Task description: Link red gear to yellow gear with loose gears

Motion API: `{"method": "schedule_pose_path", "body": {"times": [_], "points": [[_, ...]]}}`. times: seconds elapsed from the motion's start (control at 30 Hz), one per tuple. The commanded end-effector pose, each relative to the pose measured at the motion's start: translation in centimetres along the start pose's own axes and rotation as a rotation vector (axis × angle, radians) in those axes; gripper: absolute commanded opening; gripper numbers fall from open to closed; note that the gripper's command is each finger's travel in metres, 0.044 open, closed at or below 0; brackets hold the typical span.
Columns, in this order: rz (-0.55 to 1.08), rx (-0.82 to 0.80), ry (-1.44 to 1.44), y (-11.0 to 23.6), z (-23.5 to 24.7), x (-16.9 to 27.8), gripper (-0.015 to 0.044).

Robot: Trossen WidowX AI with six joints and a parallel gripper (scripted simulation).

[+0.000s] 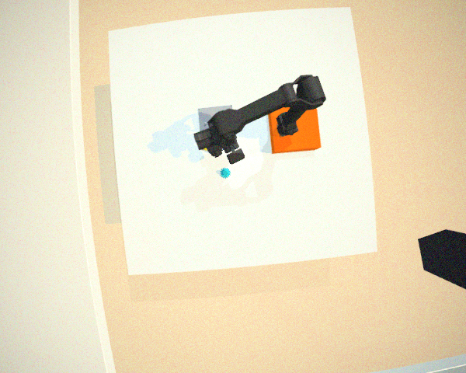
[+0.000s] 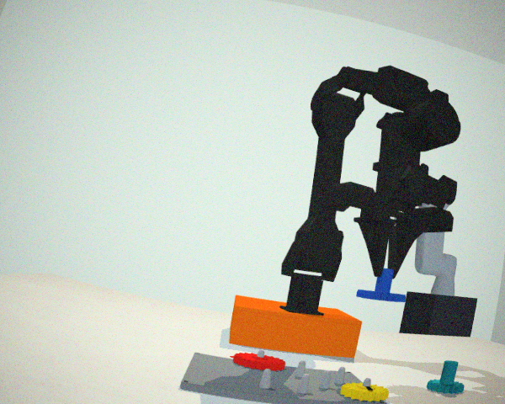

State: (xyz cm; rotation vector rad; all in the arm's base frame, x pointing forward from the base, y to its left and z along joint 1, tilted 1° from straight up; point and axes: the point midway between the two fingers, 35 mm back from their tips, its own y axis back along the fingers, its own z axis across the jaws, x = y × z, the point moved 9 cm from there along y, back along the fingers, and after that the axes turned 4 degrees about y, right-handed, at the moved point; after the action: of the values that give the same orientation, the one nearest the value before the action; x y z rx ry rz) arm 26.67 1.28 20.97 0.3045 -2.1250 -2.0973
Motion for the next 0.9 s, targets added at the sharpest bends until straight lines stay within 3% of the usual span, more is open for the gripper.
{"method": "schedule_pose_path", "body": {"times": [0.0, 0.87], "points": [[0.002, -0.004, 0.004, -0.5, -0.6, 0.0, 0.0000], [0.002, 0.000, 0.004, -3.7, -5.9, 0.6, 0.0000]]}}
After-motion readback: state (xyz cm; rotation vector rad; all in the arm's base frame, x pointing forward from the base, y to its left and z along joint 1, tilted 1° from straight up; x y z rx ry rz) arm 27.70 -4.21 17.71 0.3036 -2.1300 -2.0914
